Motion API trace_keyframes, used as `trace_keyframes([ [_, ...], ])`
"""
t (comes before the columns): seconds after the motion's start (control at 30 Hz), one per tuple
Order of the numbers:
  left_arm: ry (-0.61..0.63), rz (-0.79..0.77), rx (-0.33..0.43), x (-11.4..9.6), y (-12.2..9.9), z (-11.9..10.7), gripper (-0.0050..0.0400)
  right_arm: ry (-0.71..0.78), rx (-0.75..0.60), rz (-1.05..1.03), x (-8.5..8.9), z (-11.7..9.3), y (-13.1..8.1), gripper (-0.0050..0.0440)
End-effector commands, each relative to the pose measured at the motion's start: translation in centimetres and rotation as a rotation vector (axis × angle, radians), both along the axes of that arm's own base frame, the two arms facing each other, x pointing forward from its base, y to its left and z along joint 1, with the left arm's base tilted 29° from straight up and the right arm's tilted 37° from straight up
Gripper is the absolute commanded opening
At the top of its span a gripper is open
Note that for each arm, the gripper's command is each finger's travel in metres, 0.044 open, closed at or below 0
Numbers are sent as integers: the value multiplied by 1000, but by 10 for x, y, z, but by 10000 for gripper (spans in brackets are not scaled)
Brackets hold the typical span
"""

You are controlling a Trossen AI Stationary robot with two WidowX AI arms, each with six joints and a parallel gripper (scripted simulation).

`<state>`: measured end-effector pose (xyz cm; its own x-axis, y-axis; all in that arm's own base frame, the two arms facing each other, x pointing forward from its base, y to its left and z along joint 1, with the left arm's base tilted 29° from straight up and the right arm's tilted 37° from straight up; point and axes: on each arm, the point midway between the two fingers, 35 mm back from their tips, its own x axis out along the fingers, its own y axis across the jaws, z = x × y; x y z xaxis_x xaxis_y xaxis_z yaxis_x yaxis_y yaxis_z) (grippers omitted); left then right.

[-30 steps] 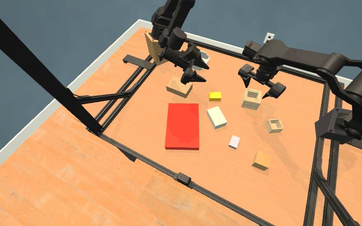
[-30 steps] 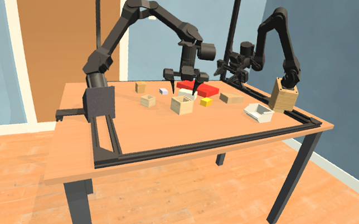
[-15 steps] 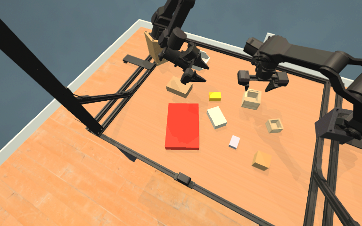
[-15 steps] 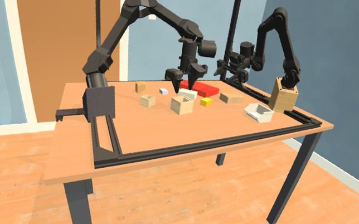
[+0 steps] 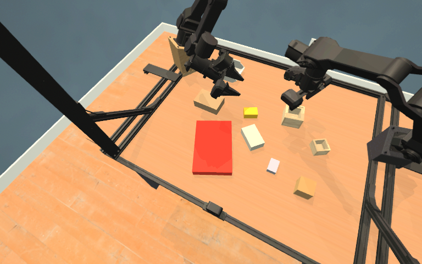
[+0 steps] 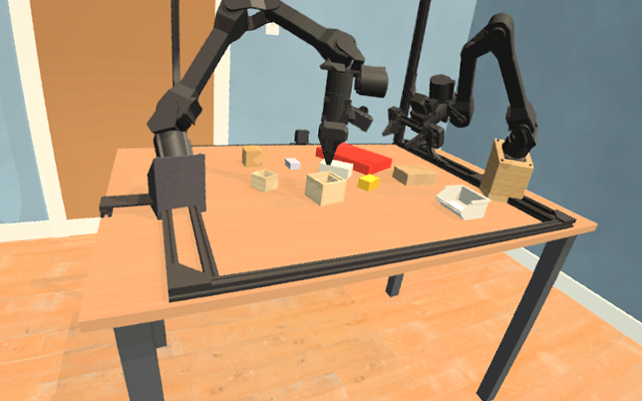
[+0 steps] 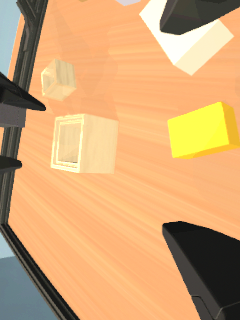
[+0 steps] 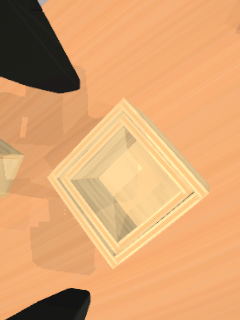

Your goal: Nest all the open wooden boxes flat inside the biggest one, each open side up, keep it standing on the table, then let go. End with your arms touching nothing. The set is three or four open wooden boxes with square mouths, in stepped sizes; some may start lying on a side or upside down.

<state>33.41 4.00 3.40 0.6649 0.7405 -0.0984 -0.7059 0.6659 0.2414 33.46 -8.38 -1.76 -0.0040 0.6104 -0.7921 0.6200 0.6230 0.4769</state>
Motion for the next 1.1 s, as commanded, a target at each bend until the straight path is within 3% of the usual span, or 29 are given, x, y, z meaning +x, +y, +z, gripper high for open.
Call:
trace_keyframes([
  [0.0,-5,5,-2,0,0,0,400,-133,-6,168,1,5,-5,400],
  [0.07,-5,5,-2,0,0,0,400,-133,-6,168,1,5,-5,400],
  [0.33,-5,5,-2,0,0,0,400,-404,-5,521,1,10,-9,400],
  [0.8,7,3,1,1,1,0,400,-412,-5,531,0,11,-8,400],
  [1.07,150,-17,25,20,8,-4,400,-435,-6,563,-8,18,6,400],
])
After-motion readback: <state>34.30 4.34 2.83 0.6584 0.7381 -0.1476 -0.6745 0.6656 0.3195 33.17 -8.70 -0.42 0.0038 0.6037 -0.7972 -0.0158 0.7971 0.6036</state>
